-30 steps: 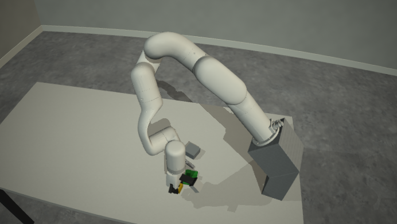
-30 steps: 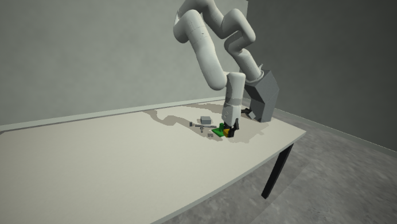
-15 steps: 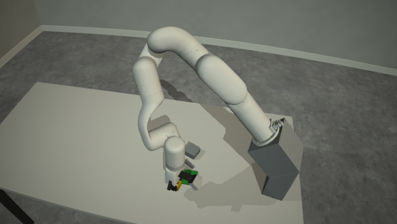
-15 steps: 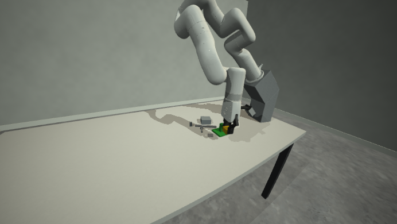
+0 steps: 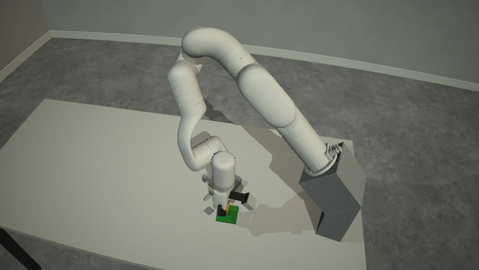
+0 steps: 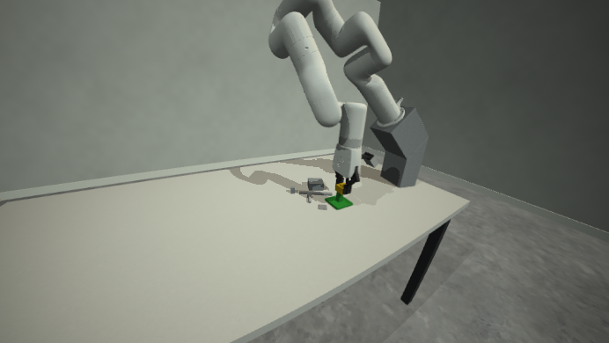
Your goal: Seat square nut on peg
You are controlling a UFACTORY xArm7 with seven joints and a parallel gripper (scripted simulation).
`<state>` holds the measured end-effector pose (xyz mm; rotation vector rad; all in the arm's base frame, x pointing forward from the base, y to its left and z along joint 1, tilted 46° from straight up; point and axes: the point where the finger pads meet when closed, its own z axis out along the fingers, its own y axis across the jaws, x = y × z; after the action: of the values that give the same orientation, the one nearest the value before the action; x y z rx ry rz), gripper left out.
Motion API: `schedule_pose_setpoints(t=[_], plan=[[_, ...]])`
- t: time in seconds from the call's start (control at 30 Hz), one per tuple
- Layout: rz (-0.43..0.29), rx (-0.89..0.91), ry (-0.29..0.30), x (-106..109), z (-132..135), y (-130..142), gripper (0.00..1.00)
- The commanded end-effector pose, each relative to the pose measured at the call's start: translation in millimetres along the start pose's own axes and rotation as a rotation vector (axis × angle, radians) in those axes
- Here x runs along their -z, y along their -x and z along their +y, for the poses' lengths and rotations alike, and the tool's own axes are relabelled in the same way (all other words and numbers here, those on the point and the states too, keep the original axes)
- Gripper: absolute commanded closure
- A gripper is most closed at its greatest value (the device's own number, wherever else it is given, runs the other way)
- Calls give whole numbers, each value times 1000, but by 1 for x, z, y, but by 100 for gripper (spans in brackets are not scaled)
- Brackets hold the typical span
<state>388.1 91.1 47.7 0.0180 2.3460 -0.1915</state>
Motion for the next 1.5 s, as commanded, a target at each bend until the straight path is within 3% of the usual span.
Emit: schedule_pose_setpoints(t=[0.0, 1.47], plan=[[-6, 71, 22, 4, -26, -10, 100], [-5, 74, 22, -5, -26, -11, 100]])
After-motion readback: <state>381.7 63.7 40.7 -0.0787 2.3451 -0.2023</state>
